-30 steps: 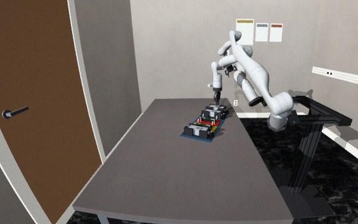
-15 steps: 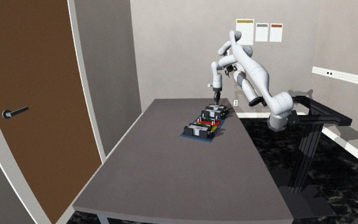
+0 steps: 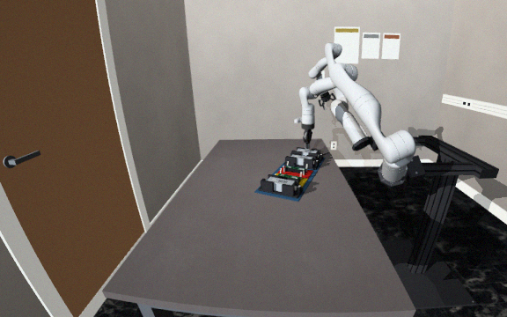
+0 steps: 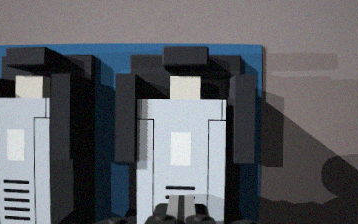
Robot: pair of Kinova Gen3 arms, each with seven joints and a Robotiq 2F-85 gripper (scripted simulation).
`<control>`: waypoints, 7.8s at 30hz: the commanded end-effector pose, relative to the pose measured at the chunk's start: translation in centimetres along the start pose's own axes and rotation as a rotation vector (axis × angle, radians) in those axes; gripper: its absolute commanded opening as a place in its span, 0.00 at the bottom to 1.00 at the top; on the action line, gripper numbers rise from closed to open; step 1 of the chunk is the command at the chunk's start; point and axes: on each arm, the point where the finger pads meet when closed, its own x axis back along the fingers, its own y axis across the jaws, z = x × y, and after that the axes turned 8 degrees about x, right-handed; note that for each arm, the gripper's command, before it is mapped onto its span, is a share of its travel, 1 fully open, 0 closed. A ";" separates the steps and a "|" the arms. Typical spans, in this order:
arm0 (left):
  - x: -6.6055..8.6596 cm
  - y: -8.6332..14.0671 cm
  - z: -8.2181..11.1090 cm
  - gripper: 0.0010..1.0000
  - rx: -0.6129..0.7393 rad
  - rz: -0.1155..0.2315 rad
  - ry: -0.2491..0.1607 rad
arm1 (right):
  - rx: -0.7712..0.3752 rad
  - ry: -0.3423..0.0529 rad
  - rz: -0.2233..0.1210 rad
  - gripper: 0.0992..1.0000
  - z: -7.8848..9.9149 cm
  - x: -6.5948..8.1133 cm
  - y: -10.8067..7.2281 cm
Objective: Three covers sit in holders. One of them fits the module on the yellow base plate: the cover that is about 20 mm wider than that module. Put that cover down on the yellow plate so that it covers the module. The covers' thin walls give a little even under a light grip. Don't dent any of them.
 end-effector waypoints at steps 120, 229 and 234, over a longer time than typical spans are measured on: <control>-1.5 0.3 0.4 1.00 0.001 -0.011 0.011 | -0.001 -0.001 0.000 1.00 0.0 0.0 0.0; -4.7 0.3 0.5 1.00 -0.001 -0.009 0.011 | -0.001 -0.001 0.000 1.00 0.0 0.0 0.0; -4.7 0.3 0.5 1.00 -0.001 -0.009 0.011 | -0.001 -0.001 0.000 1.00 0.0 0.0 0.0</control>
